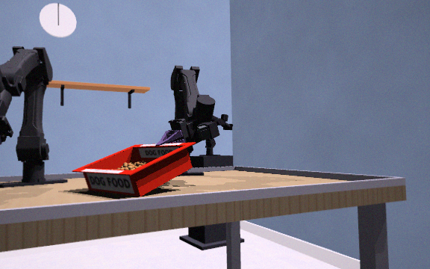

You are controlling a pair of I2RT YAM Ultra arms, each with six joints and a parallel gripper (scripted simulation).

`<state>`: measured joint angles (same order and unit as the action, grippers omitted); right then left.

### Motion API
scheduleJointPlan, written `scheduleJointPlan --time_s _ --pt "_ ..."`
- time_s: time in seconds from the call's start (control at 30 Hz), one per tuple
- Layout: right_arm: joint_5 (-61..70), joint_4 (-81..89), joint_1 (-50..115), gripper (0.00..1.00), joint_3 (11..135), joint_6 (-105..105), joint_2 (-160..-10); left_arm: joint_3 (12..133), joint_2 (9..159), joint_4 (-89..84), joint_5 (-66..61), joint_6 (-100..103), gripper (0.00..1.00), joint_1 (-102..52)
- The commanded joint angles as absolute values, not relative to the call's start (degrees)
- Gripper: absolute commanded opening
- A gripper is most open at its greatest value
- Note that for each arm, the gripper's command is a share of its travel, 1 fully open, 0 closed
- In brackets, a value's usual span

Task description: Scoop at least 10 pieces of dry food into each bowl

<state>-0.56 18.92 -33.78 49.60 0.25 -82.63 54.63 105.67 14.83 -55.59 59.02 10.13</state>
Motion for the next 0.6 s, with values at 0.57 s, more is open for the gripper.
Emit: scheduleJointPlan --time_s 0.57 --pt "-0.7 33.7 -32.9 0.00 61.8 0.3 -87.0 56.8 103.1 16.9 -57.0 58.0 0.00 10.7"
